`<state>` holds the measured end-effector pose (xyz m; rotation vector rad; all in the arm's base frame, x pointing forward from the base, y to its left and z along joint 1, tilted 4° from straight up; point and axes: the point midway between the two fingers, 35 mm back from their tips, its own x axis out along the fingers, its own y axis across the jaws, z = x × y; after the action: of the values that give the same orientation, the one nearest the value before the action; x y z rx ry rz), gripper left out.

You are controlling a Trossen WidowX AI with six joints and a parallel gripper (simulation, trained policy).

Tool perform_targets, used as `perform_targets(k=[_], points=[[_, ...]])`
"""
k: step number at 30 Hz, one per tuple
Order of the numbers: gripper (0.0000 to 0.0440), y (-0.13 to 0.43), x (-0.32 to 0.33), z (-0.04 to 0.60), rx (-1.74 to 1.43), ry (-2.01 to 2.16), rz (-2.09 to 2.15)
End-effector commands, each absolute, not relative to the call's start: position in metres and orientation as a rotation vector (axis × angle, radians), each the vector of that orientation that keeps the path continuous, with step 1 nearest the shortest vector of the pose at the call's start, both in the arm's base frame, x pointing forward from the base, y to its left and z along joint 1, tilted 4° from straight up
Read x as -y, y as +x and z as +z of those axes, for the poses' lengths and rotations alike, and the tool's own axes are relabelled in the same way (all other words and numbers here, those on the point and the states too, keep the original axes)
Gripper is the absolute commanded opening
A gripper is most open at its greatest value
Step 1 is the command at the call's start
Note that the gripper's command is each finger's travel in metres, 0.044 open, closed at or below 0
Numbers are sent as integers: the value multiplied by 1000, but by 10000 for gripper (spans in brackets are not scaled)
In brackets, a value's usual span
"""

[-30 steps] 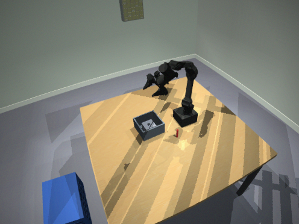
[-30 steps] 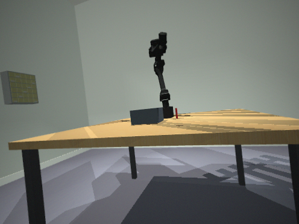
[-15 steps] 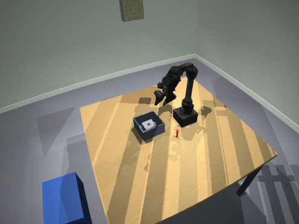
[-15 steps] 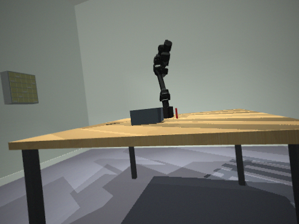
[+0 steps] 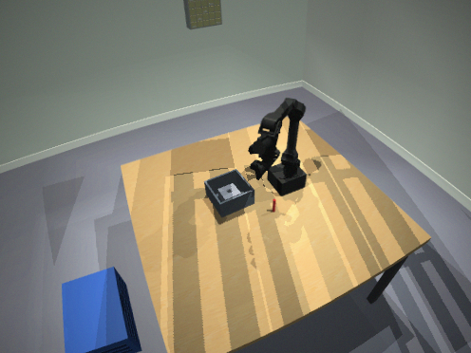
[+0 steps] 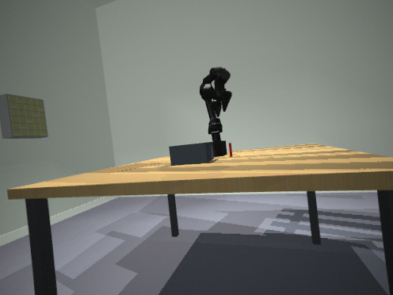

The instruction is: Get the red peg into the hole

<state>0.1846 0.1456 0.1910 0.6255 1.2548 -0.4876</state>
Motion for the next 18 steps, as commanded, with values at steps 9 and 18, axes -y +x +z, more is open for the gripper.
perform_targets(k=[9,18], points=[[440,159,-142,133,-1468,449,-565],[440,151,-143,99,-1556,391,-614]])
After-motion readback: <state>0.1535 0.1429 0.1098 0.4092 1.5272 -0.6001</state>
